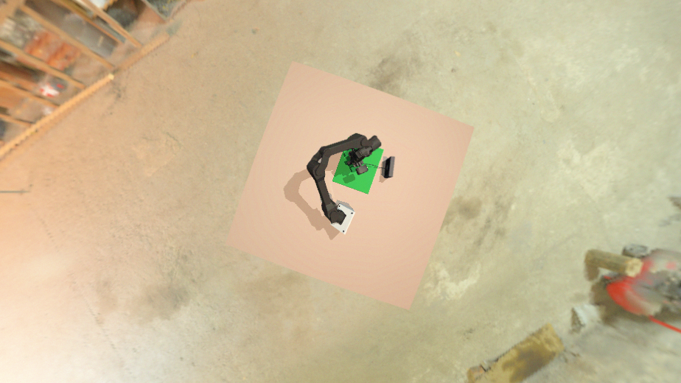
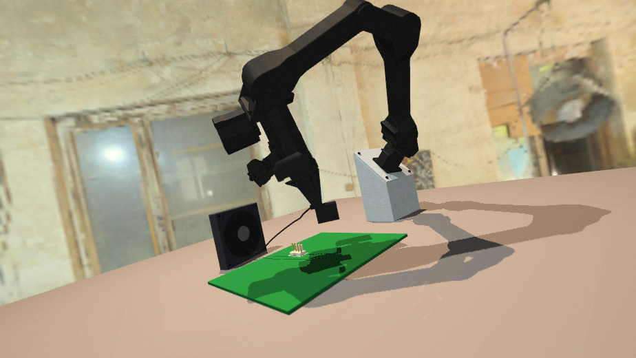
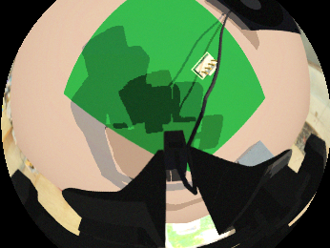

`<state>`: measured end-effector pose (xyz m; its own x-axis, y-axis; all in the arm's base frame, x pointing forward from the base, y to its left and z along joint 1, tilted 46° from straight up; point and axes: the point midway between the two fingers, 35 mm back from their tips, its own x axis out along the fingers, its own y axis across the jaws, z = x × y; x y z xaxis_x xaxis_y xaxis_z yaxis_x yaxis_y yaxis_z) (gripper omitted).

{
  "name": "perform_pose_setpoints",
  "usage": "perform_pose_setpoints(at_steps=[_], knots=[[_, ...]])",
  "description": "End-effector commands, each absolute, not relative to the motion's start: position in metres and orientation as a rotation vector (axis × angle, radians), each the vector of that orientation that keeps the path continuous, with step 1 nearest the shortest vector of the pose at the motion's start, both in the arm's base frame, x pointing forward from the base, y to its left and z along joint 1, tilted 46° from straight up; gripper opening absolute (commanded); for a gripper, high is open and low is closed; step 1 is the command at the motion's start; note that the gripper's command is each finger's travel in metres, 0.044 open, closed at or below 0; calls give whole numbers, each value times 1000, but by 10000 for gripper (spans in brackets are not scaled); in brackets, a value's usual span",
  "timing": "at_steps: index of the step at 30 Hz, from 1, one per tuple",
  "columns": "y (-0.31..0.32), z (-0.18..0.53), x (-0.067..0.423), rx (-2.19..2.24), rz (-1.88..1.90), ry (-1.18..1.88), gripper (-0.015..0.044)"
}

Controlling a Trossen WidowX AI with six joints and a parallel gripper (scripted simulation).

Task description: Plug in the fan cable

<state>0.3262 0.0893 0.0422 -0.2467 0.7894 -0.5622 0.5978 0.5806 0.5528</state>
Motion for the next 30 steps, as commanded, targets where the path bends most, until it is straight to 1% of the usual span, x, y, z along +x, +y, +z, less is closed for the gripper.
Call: perform_pose_setpoints(at_steps=[1, 10, 22, 30], knots=[[82, 52, 326, 1099, 288, 1953, 0], [68, 67, 324, 1101, 290, 1953, 0], [73, 75, 313, 1094, 158, 1747, 0], [75, 73, 311, 1071, 131, 1736, 0]])
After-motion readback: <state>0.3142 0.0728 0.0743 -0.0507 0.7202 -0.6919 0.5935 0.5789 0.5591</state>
